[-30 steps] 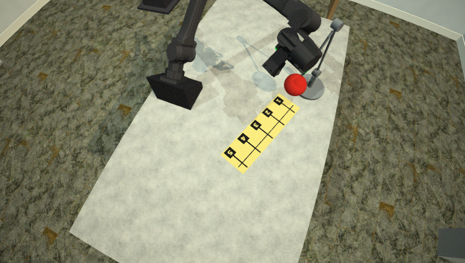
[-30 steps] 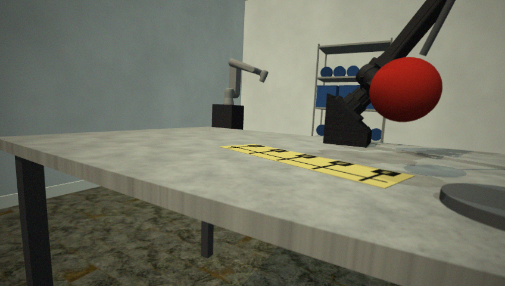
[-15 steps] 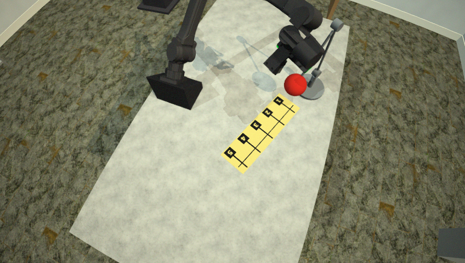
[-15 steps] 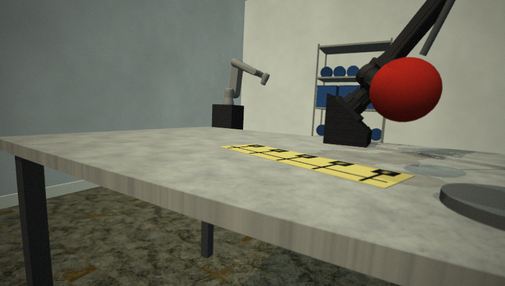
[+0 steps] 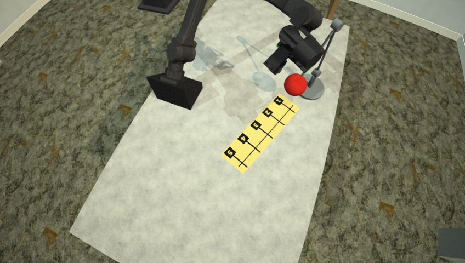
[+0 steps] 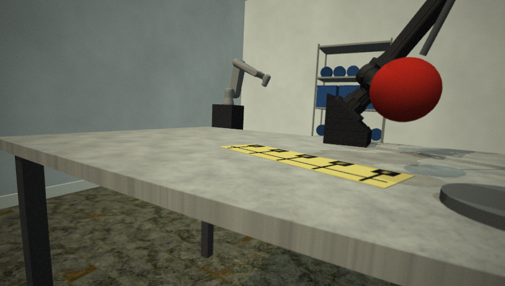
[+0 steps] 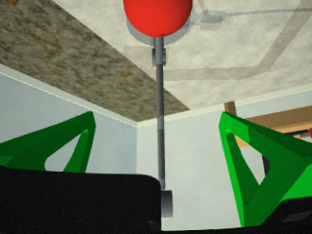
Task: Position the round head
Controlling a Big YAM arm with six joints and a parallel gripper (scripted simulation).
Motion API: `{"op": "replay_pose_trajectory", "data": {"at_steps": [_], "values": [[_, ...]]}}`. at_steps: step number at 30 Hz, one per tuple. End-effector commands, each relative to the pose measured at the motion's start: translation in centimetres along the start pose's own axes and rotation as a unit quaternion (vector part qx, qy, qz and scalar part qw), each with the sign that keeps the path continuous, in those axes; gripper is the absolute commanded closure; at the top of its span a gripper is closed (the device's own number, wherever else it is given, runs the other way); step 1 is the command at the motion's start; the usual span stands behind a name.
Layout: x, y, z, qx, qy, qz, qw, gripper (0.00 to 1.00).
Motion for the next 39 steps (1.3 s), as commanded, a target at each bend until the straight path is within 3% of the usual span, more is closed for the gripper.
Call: {"op": "replay_pose_trajectory", "data": {"at_steps": [1,24,39], "values": [[-2.3,-0.2,-0.2,0.0,-0.015,-0.005,1.0,0.0],[-2.3,-0.2,-0.2,0.003,-0.003,0.001,1.0,0.0],[-0.9,4.4,0.0,0.002,-0.001,0.0,1.0,0.0]]}}
Point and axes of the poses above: the point where the finger pads meet when closed, its own y axis out along the fingers, its own z axis across the jaws, x = y × z, the point moved 4 cm from there along -y, back along the fingers, and after that the axes turned 5 degrees about -y, right-handed, at the moved point
